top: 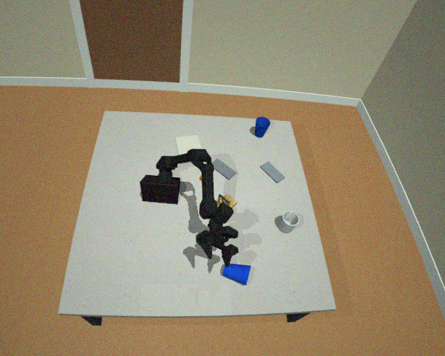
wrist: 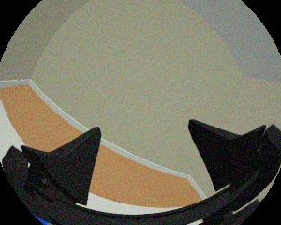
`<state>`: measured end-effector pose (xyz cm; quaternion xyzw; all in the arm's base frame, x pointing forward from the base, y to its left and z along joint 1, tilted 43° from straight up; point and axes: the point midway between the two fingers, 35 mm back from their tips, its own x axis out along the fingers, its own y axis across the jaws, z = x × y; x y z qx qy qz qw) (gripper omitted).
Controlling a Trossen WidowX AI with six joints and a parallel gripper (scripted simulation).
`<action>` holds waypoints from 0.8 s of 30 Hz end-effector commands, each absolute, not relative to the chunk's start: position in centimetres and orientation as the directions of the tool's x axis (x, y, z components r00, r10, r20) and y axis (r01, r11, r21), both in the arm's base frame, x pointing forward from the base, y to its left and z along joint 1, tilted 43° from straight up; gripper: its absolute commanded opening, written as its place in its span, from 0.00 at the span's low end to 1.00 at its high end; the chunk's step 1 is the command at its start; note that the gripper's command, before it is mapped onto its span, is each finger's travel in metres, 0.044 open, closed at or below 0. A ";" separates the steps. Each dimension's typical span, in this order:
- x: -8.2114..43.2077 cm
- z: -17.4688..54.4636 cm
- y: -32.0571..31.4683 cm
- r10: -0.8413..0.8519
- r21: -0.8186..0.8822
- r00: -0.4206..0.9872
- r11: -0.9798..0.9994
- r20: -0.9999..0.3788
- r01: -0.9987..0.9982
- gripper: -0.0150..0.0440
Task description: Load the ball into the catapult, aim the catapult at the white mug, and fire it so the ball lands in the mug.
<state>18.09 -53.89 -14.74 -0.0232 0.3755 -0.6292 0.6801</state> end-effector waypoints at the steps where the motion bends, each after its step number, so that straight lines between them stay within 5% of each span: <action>1: 20.4 -15.2 -52.6 -0.831 -0.523 -0.002 0.348 -0.557 0.778 1.00; 24: 30.1 -14.8 -42.1 -0.419 -0.351 0.255 0.896 -0.871 0.273 1.00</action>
